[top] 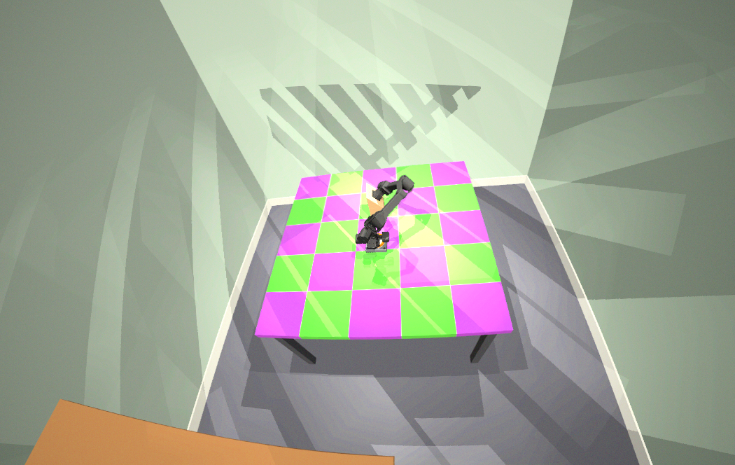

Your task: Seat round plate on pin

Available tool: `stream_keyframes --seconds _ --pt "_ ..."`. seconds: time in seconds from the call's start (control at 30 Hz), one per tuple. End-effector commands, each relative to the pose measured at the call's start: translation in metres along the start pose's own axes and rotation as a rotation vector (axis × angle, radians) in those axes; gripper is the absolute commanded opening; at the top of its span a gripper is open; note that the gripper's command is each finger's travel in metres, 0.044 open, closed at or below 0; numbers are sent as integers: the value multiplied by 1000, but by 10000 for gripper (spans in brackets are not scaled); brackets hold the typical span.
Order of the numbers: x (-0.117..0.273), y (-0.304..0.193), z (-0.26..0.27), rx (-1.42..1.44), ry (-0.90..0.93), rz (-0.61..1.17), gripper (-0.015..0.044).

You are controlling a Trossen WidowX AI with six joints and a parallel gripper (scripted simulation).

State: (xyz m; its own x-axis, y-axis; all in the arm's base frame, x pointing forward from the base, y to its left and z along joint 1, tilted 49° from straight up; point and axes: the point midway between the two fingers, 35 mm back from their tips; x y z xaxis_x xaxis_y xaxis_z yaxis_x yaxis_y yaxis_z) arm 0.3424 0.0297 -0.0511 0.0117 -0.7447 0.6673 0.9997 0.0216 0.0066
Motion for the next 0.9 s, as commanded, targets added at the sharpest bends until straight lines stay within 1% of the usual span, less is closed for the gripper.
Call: stream_keyframes --seconds 0.0,0.87 --pt "-2 0 7 0 13 5 0" --pt "0 -7 31 -1 14 5 0"
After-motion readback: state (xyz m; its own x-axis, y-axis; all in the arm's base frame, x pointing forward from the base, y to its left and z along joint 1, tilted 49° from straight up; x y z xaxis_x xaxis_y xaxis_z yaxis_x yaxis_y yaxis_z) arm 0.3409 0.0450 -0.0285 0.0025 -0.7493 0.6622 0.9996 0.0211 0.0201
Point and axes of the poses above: the point midway between the two fingers, 35 mm back from their tips, its own x axis back along the fingers, its own z axis across the jaws, y = z × x, and after that the axes turned 2 degrees about x, right-handed
